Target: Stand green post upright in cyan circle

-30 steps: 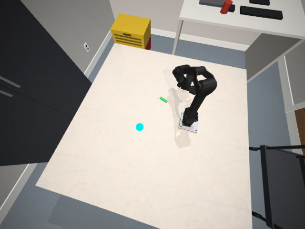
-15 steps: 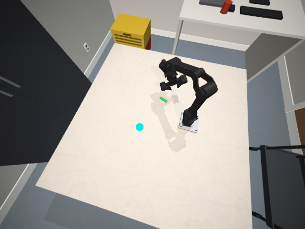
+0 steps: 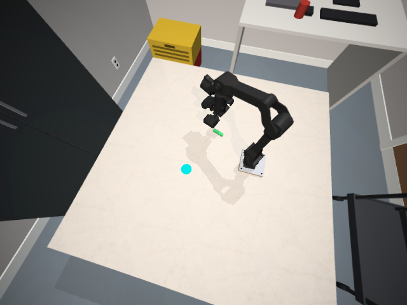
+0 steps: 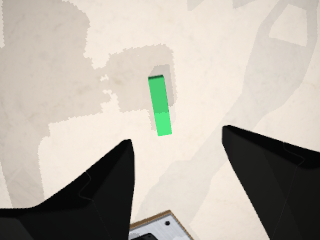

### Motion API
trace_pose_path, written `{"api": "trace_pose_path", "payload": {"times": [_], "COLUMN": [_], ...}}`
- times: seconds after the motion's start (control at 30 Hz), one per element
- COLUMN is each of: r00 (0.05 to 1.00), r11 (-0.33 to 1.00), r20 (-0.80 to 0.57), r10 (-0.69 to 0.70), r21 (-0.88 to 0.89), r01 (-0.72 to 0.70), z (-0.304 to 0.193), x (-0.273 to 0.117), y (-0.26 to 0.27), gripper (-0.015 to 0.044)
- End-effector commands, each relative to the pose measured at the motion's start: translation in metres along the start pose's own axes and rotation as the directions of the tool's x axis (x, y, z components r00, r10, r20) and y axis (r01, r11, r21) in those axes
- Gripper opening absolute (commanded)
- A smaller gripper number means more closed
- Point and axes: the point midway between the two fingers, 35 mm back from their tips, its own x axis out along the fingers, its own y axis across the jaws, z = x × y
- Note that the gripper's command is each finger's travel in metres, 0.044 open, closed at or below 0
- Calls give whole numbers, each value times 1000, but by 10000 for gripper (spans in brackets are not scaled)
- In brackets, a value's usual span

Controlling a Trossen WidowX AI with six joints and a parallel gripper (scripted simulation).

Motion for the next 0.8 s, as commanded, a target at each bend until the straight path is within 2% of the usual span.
{"api": "trace_pose_path", "payload": {"times": [0.0, 0.1, 0.4, 0.57, 0.77], "r00": [1000, 1000, 1000, 1000, 1000], "r11": [1000, 1000, 1000, 1000, 1000], "r20": [2, 2, 2, 2, 2], "r10": [13, 13, 13, 13, 13], "r21": [-27, -27, -27, -27, -27], "r01": [-13, -13, -13, -13, -13], "z": [0, 4, 2, 0, 0], "x": [-1, 15, 110, 117, 117], "y": [3, 3, 4, 5, 5], "gripper": [232, 232, 232, 232, 75]}}
